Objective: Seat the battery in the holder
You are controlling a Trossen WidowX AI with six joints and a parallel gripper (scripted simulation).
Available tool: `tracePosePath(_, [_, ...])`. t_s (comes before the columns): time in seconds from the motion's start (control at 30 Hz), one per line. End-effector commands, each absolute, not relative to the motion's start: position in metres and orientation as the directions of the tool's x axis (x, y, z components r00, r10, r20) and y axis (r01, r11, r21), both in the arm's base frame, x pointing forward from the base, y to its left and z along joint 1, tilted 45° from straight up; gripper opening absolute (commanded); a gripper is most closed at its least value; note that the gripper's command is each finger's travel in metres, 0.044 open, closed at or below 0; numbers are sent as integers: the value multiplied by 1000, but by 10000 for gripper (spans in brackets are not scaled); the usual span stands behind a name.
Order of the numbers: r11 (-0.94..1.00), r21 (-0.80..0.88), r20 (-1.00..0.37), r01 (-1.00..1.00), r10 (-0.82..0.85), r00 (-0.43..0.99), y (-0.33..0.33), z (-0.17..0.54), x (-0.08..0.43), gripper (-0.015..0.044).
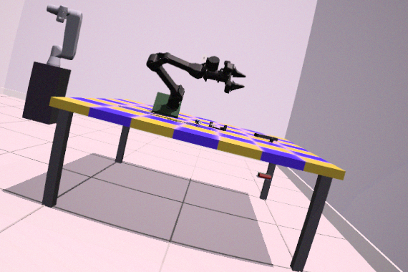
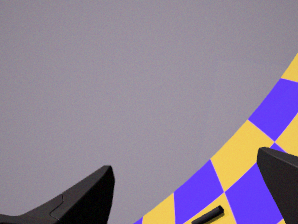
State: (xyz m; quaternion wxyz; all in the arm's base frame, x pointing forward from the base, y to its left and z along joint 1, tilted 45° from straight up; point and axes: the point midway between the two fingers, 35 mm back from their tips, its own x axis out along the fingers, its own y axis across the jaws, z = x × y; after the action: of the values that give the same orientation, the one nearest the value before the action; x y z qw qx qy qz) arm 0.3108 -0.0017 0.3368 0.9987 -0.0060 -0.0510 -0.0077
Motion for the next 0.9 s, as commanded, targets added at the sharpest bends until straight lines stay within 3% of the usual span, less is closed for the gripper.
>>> tracePosePath(0.0, [1000, -24, 80, 19, -17, 997, -1, 332, 313, 374])
tracePosePath(0.17, [937, -342, -376, -69, -69, 924, 12, 220, 328, 243])
tracePosePath(0.3, [759, -547, -681, -354, -157, 715, 19, 137, 304, 234])
tracePosePath(0.4, [528, -563, -821, -636, -269, 503, 16, 90, 270, 234])
tracePosePath(0.53, [126, -310, -851, -942, -479, 216, 2, 56, 216, 234])
tracePosePath(0.63, [-169, 84, -744, -982, -666, 51, -14, 56, 178, 234])
tracePosePath(0.67, [-202, 146, -721, -968, -692, 35, -16, 57, 174, 234])
tracePosePath(0.87, [-214, 171, -712, -962, -702, 30, -17, 58, 172, 234])
